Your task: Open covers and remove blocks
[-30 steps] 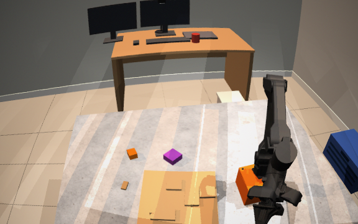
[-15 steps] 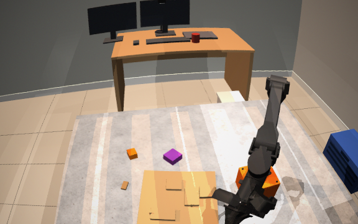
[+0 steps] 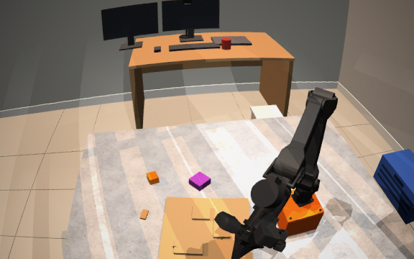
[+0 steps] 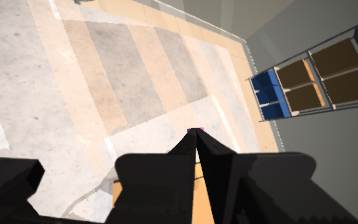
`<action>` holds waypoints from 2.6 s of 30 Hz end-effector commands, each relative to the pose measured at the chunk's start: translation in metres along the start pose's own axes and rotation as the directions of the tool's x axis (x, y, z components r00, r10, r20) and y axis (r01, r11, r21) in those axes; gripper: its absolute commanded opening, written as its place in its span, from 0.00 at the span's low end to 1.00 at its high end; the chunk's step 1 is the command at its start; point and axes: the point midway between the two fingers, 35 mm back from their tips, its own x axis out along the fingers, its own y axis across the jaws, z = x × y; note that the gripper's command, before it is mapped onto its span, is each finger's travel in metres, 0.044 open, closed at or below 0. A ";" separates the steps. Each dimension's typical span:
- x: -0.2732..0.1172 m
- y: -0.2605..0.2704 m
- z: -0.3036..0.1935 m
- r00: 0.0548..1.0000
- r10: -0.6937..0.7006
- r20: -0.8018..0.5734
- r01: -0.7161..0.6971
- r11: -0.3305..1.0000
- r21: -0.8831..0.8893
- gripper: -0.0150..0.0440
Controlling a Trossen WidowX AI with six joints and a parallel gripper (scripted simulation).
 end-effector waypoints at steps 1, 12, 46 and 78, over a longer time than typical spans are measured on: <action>0.006 -0.005 -0.019 0.998 0.018 -0.057 -0.014 0.997 0.070 0.25; 0.015 -0.020 -0.077 0.974 0.073 -0.213 -0.005 0.953 0.304 0.25; -0.016 -0.023 -0.258 0.772 0.391 -0.501 0.347 0.401 0.848 0.25; -0.047 -0.006 -0.314 0.683 0.541 -0.490 0.542 0.074 0.837 0.25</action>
